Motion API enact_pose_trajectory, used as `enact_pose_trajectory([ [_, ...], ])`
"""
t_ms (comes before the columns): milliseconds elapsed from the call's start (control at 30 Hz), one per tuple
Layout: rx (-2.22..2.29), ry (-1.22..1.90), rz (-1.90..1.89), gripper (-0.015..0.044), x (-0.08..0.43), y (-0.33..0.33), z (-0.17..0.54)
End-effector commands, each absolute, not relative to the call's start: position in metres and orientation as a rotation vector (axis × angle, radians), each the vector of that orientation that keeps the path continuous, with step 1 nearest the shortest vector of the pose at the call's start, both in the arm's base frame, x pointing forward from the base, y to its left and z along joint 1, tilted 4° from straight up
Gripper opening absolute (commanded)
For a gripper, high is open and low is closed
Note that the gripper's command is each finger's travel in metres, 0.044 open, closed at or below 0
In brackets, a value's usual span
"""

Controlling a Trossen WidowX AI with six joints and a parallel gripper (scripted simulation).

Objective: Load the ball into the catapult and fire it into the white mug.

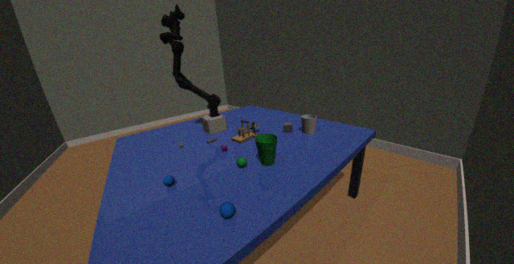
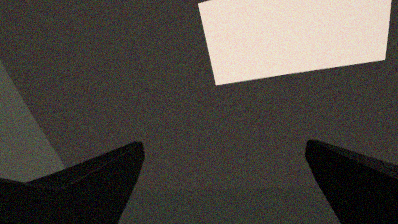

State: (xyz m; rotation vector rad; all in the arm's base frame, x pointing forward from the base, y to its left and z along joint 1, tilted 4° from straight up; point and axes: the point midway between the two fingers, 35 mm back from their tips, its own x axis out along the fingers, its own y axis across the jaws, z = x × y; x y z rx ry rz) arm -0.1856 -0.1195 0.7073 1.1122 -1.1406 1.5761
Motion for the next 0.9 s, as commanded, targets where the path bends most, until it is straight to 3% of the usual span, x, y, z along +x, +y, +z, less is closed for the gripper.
enact_pose_trajectory([
  [0, 1.139, -0.994, 1.523, 0.0440, -0.146, -0.082, 0.717],
  [867, 1.183, -0.307, 1.098, 0.0440, 0.090, 0.089, 0.672],
])
